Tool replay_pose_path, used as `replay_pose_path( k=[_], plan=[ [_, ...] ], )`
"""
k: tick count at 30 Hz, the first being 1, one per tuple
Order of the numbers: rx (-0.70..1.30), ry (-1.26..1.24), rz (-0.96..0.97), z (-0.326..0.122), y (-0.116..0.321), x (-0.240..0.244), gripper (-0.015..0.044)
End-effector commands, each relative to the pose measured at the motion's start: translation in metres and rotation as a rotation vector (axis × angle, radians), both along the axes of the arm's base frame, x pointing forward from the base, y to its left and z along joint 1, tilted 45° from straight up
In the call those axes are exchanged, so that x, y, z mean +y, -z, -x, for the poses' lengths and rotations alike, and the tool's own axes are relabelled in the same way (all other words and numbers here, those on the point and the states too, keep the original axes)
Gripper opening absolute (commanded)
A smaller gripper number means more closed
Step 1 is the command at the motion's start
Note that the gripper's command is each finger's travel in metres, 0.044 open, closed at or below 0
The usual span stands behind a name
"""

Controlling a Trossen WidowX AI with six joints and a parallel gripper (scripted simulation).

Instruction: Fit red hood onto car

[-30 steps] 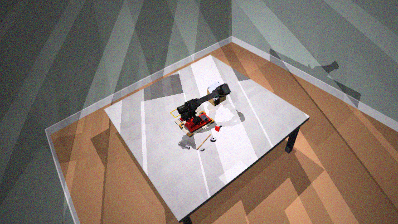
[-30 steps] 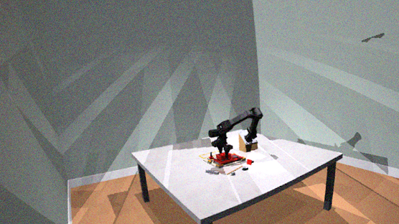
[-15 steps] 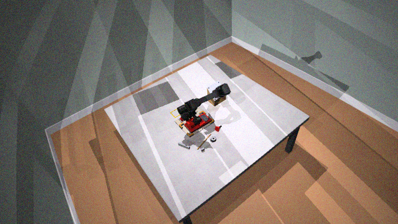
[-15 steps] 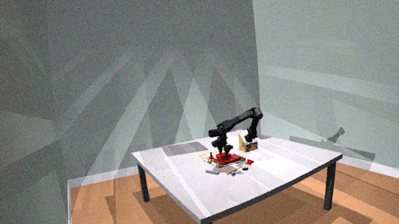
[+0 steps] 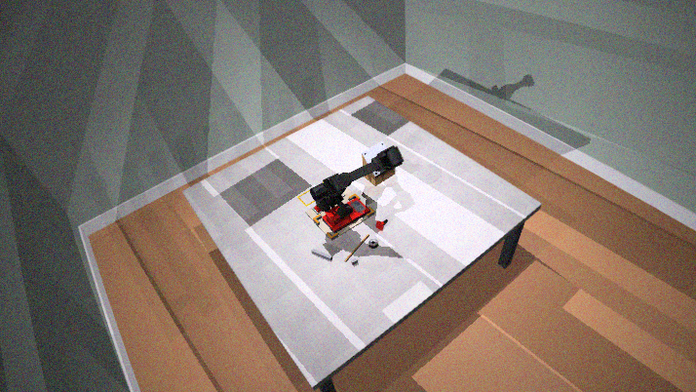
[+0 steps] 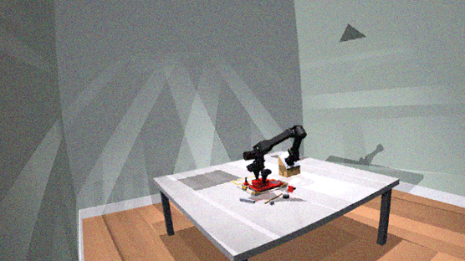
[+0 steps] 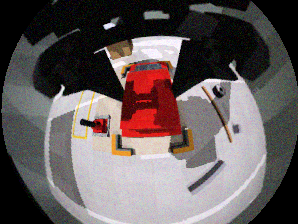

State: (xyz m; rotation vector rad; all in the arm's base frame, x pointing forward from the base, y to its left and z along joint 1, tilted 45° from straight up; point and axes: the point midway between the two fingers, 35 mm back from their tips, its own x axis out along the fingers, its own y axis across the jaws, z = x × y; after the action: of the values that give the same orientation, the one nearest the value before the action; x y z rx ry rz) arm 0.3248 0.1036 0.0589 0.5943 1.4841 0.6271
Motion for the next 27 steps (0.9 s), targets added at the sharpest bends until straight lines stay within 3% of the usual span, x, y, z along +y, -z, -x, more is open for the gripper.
replay_pose_path(
  k=[1,27],
  plan=[
    [0.006,0.0,0.0,0.0011,0.0021,0.0021,0.0],
    [0.008,0.002,0.0,0.0009,0.0094,0.0094,0.0]
  ],
)
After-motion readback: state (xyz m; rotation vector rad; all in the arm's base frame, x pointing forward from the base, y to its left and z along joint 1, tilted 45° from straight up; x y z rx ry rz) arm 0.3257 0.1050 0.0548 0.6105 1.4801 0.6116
